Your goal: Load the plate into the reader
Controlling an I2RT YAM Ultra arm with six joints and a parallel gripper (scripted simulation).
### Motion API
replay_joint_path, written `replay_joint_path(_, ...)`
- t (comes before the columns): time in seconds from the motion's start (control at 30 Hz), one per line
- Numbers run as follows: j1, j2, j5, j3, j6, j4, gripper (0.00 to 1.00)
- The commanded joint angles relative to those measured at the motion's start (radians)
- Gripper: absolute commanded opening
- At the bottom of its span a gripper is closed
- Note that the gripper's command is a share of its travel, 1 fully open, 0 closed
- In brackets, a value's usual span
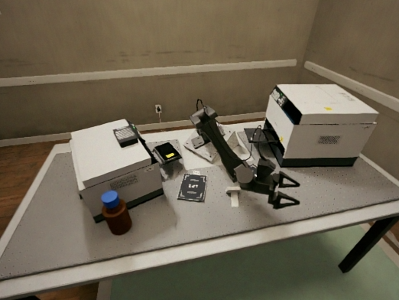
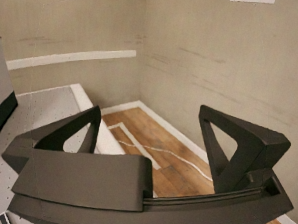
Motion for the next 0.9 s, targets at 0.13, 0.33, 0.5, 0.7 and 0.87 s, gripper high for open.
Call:
replay_joint_path(0.13,0.023,-0.037,-0.016,0.052,0.013,-0.014,1.0)
replay_joint_path(0.33,0.023,-0.037,-0.016,0.052,0.013,-0.014,1.0)
replay_joint_path(0.5,0.023,-0.037,-0.016,0.052,0.013,-0.014,1.0)
replay_joint_path(0.7,-0.017,-0.081,0.024,0.05,-0.007,-0.093,1.0)
replay_joint_path(0.87,-0.023,-0.135,0.084,0.041,-0.01,-0.184,1.0)
